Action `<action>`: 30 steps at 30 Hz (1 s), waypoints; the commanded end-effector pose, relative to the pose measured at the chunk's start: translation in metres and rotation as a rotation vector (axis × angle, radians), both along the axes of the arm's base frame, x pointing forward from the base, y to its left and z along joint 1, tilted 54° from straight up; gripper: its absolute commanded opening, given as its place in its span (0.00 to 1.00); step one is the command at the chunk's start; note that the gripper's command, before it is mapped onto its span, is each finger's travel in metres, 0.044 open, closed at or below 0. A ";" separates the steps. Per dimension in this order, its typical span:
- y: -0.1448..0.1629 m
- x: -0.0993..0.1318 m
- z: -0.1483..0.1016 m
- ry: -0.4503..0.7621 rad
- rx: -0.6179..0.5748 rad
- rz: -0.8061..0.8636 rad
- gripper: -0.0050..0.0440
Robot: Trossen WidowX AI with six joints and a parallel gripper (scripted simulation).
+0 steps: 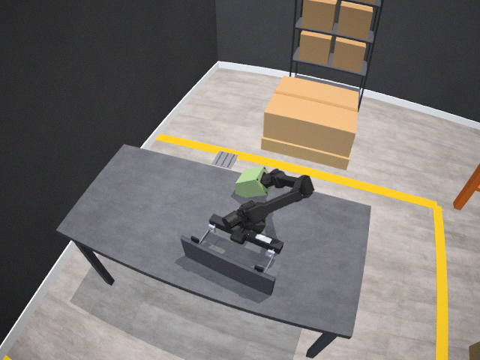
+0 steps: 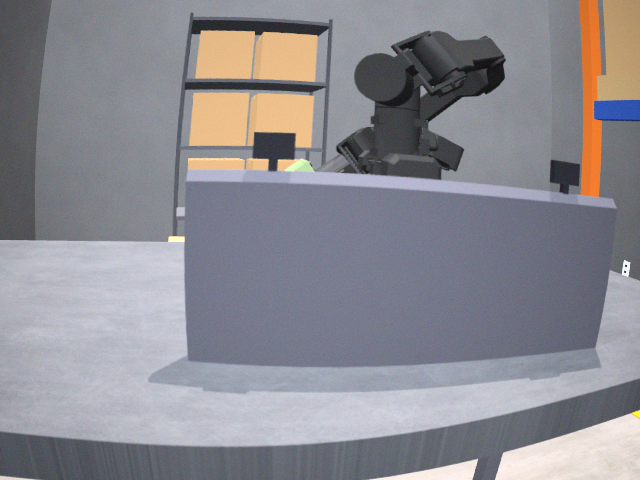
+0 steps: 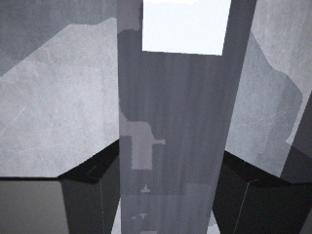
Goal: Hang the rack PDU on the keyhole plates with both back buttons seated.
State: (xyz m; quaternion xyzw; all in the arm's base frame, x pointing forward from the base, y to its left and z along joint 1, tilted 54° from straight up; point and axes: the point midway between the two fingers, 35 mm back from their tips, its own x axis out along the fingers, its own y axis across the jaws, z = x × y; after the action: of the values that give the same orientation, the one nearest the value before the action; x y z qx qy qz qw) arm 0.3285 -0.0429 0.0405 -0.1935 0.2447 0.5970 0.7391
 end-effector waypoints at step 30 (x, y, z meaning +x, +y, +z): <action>-0.007 0.004 0.005 -0.018 -0.008 -0.017 0.00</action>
State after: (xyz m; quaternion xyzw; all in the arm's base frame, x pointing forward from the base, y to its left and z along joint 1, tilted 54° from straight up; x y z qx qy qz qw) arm 0.3291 -0.0460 0.0413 -0.1934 0.2453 0.5935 0.7418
